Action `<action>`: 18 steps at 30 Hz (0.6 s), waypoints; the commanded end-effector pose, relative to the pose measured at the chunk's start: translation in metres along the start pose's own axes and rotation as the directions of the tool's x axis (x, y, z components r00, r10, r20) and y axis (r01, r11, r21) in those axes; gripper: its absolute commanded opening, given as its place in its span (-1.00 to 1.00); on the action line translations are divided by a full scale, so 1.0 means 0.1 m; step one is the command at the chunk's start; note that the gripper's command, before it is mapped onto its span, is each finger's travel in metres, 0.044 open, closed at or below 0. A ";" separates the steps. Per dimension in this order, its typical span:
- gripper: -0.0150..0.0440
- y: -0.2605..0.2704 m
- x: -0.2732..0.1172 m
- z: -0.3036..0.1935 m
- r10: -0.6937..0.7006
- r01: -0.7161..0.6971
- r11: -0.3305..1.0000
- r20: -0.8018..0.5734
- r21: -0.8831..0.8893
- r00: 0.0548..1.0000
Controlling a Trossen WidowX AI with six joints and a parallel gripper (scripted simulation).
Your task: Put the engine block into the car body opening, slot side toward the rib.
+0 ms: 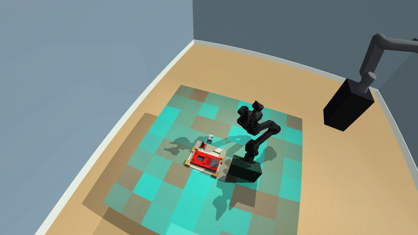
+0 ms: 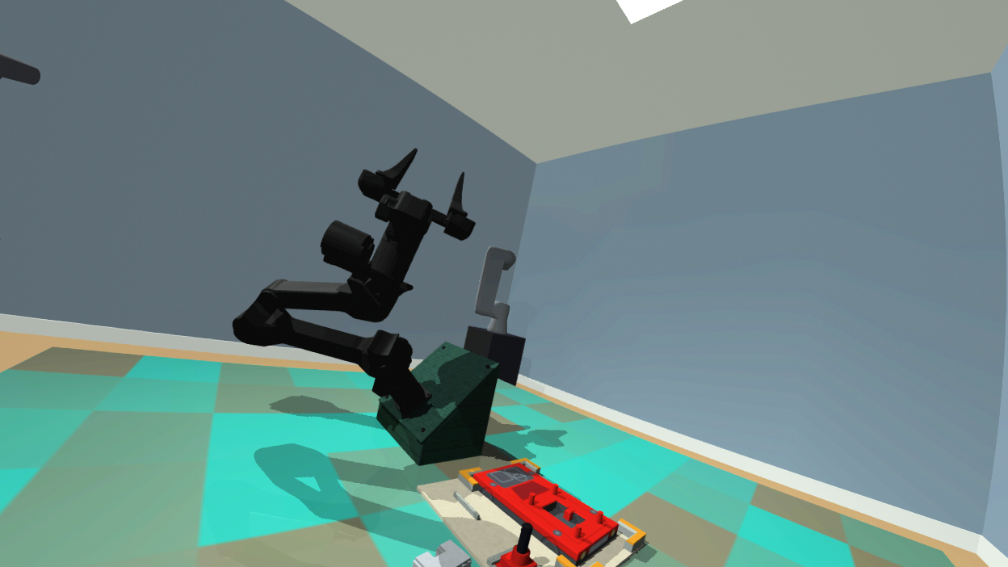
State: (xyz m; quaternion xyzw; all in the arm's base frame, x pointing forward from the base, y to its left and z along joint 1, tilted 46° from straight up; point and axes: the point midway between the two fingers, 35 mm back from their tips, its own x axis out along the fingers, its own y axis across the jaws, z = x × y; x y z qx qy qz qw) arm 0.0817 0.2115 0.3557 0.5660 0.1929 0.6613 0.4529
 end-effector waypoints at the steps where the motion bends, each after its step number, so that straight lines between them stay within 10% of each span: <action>1: 0.95 0.00 0.00 0.00 0.000 0.000 1.000 0.000 0.000 1.000; 18: 1.00 -0.69 0.20 0.69 -0.344 0.364 0.931 0.237 -0.045 0.909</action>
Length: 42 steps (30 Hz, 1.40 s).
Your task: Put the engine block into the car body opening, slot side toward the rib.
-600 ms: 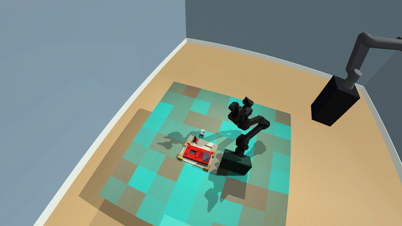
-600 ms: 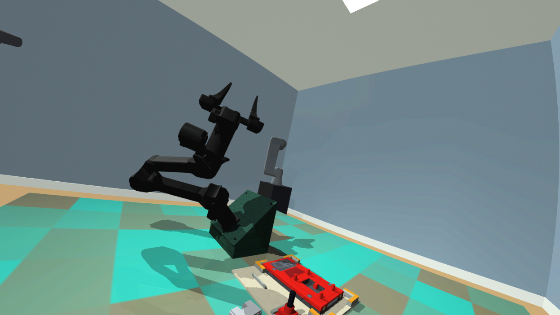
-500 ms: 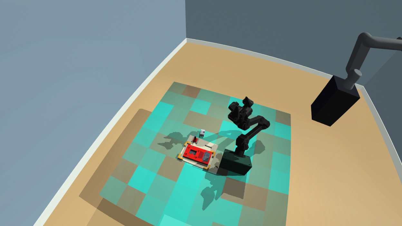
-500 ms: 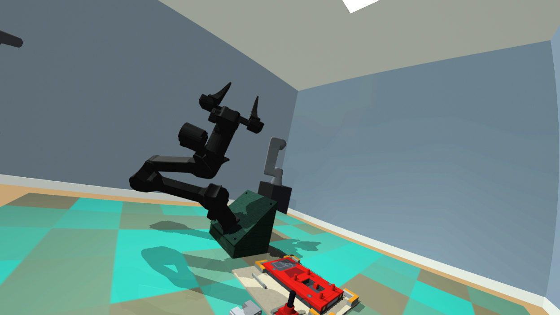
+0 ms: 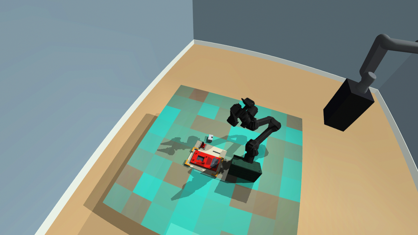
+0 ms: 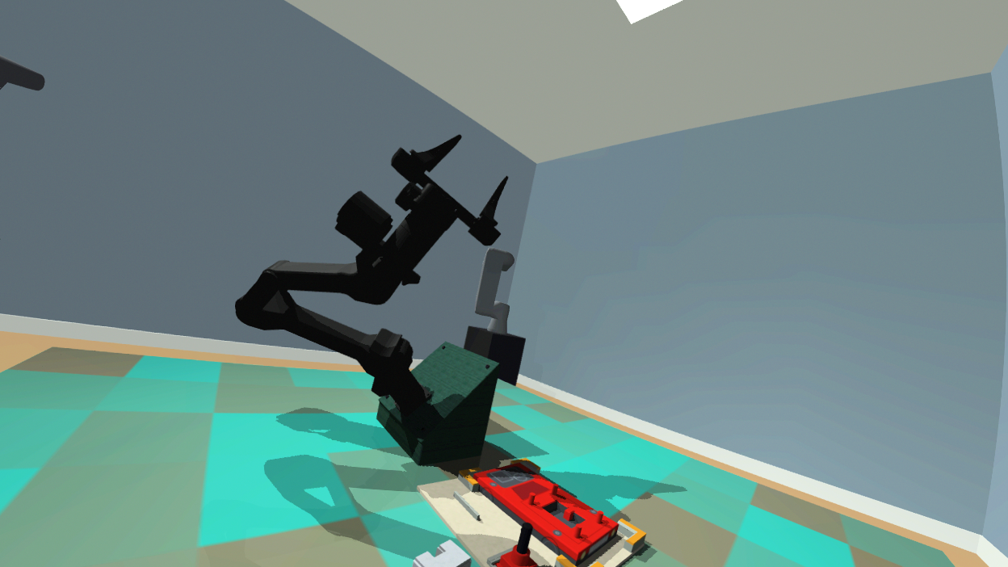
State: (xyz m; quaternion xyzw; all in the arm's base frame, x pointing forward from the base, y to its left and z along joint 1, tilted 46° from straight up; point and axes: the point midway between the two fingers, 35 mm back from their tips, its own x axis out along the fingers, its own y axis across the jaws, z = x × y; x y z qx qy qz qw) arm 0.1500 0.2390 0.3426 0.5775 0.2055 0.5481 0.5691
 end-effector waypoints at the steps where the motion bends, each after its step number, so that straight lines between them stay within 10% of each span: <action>1: 1.00 -0.23 0.11 0.19 -0.121 0.123 0.992 0.066 -0.033 0.990; 19: 1.00 -1.07 0.17 0.84 -0.546 0.589 0.801 0.271 -0.108 0.793; 42: 1.00 -1.90 -0.43 1.44 -0.890 0.967 0.211 0.381 -0.144 0.251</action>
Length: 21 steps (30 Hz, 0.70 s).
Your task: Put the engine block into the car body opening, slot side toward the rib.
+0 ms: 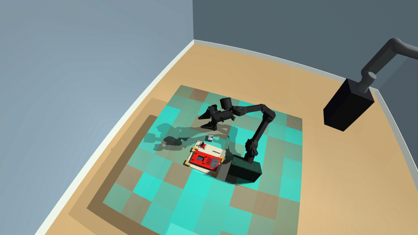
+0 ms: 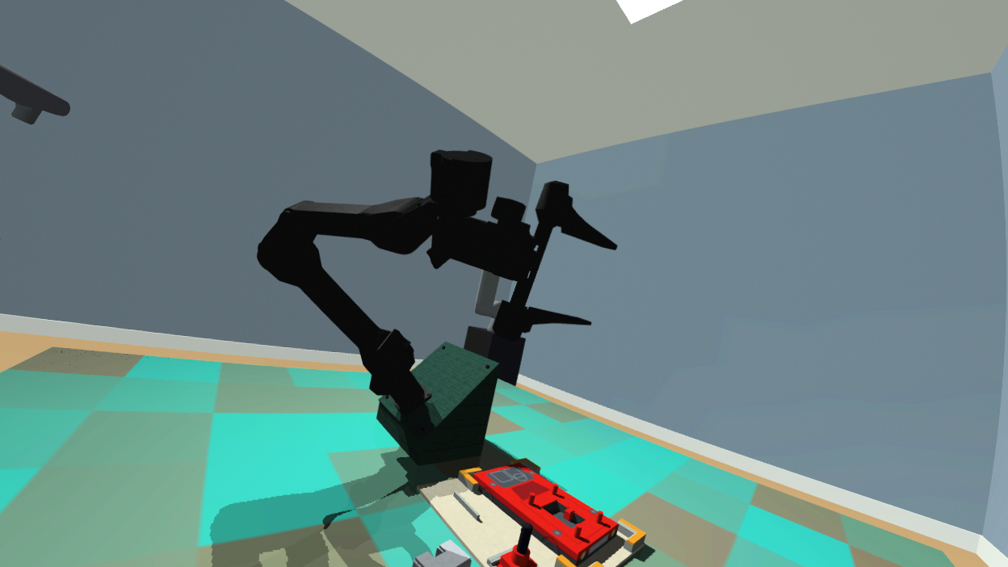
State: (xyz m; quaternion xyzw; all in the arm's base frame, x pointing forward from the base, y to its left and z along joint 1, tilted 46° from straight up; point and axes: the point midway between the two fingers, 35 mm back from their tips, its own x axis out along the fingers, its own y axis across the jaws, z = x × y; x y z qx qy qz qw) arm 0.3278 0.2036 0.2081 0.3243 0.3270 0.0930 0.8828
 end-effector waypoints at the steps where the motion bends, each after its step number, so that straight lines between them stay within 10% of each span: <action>1: 1.00 -0.23 0.10 0.04 -0.143 0.142 0.987 -0.010 -0.072 0.990; 21: 1.00 -1.09 0.11 0.24 -0.645 0.576 0.707 -0.040 -0.409 0.763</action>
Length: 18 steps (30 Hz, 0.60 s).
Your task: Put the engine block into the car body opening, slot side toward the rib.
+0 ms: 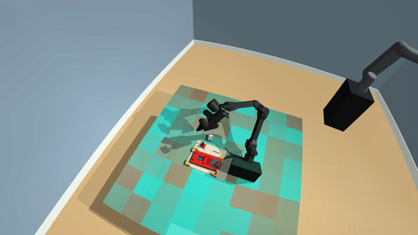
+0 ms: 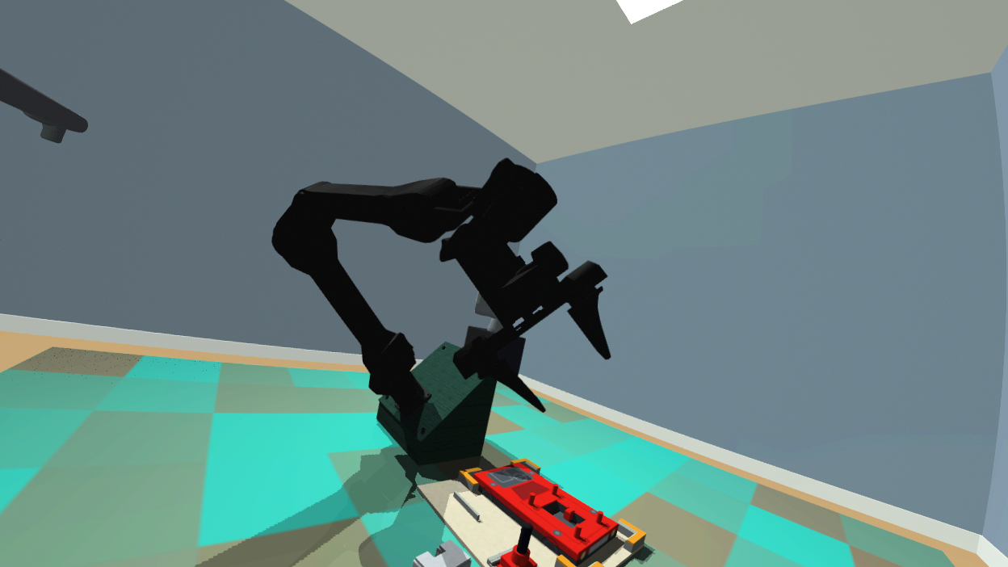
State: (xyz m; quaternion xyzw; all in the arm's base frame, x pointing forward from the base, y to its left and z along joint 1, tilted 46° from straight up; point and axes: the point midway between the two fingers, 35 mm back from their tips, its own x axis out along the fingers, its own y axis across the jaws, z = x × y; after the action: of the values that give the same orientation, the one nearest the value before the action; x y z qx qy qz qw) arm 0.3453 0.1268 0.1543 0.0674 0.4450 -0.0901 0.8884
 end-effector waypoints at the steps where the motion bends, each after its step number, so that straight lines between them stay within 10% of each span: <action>1: 1.00 -0.19 0.09 0.00 -0.126 0.121 0.988 -0.050 -0.096 0.991; 18: 1.00 -0.81 0.15 0.05 -0.506 0.379 0.798 -0.179 -0.468 0.844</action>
State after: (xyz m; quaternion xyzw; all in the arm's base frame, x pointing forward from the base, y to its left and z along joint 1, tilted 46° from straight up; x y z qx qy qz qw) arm 0.3415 0.0589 0.1425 -0.1665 0.5585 -0.1799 0.7924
